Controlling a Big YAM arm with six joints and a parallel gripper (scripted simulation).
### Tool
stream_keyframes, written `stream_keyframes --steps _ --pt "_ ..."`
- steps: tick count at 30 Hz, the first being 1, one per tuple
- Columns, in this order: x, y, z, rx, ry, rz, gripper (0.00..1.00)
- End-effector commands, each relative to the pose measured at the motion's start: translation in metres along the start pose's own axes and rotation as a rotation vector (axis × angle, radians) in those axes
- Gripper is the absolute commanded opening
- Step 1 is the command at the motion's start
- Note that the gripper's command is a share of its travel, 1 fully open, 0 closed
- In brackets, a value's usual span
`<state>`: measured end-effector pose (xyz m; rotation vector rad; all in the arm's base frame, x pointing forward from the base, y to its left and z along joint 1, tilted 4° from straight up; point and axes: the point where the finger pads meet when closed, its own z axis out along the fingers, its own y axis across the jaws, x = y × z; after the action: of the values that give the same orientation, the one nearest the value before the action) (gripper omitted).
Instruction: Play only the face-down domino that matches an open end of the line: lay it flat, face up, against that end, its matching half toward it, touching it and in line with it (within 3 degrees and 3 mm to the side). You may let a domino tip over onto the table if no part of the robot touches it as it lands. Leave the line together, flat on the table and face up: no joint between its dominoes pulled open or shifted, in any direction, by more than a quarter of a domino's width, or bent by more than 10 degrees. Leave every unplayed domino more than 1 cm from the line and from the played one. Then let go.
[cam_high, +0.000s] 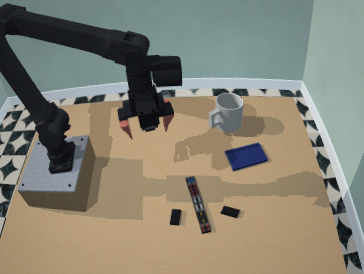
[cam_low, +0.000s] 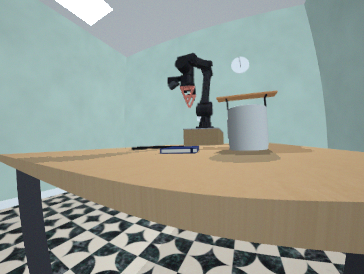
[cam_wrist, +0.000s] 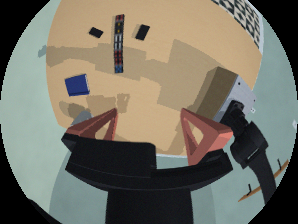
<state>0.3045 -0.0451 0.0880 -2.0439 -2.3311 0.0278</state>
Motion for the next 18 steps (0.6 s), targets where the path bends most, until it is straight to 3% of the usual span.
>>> stream_keyframes --steps 1,18 --pt "0.0011 0.0038 -0.0106 -0.018 -0.005 0.027 0.94" --pt "0.0003 0.0016 -0.005 -0.012 -0.004 0.006 0.94"
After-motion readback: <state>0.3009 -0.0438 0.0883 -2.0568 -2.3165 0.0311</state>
